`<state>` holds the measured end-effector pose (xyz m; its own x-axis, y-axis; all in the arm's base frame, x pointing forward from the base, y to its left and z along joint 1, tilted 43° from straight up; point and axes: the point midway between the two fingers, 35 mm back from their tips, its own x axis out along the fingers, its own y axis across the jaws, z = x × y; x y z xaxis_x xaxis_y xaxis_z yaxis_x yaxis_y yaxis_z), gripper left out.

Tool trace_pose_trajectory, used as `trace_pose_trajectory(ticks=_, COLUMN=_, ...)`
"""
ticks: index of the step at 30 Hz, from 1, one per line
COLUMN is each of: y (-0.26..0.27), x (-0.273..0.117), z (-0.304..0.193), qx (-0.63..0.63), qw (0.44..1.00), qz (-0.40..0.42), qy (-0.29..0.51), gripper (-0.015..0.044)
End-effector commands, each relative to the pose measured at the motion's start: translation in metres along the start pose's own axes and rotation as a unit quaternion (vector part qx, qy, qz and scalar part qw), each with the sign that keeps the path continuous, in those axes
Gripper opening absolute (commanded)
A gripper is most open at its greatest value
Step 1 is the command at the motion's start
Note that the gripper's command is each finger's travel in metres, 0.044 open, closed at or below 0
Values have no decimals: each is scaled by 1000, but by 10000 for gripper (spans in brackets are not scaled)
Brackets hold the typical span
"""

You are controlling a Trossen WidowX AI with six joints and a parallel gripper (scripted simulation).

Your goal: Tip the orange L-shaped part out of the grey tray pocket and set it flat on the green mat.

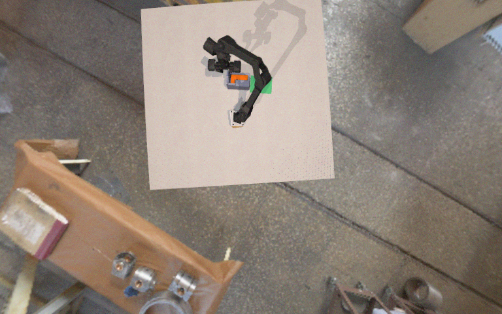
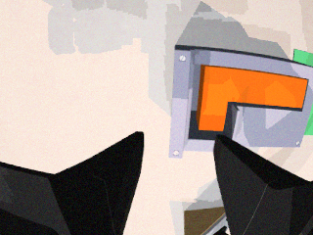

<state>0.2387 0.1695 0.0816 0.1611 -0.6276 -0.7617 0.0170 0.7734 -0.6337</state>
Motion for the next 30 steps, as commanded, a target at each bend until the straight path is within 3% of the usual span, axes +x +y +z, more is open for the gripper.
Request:
trace_pose_trajectory(ticks=1, y=-3, x=0, z=0, qx=2, qw=1000, qz=-15, qy=-3, gripper=180)
trace_pose_trajectory(ticks=11, y=-6, x=73, z=1, qx=3, qw=1000, qz=-16, qy=-4, gripper=180)
trace_pose_trajectory(ticks=30, y=-7, x=96, z=2, qx=3, qw=1000, qz=-16, qy=-4, gripper=180)
